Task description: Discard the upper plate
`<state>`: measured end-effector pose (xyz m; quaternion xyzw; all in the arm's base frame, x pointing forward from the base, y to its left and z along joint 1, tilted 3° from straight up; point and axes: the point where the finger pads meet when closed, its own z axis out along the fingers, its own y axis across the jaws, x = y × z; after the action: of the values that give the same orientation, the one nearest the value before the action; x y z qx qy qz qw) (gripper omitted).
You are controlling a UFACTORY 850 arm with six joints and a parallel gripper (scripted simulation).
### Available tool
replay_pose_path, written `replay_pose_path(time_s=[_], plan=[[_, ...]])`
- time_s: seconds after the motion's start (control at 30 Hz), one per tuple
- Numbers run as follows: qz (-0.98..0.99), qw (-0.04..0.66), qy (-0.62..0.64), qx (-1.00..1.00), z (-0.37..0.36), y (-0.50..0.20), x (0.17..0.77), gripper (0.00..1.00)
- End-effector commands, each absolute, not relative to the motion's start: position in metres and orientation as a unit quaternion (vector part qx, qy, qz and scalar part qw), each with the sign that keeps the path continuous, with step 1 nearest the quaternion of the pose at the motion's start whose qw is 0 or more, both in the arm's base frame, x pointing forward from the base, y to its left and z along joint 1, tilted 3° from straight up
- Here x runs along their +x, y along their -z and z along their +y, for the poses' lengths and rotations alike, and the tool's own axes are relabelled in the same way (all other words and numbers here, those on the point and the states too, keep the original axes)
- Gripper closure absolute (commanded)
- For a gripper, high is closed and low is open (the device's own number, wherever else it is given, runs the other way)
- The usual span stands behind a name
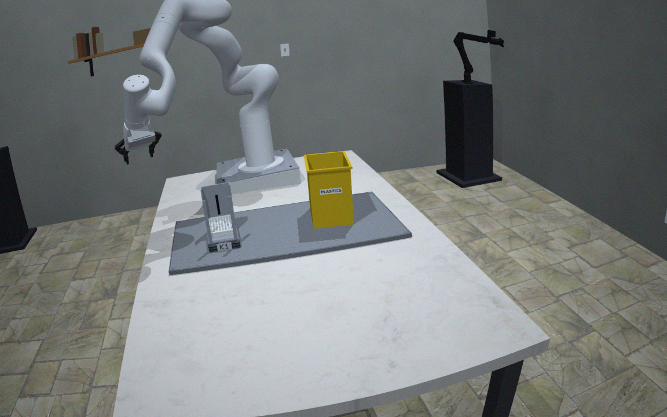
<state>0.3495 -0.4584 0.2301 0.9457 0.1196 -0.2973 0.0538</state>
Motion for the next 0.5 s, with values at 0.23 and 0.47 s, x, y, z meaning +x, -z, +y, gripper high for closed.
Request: replay_pose_path(time_s=[0.23, 0.47], plan=[[0.105, 0.059, 0.253, 0.960, -0.424, -0.224, 0.388, 0.00], [0.084, 0.060, 0.201, 0.974, -0.409, -0.222, 0.401, 0.00]])
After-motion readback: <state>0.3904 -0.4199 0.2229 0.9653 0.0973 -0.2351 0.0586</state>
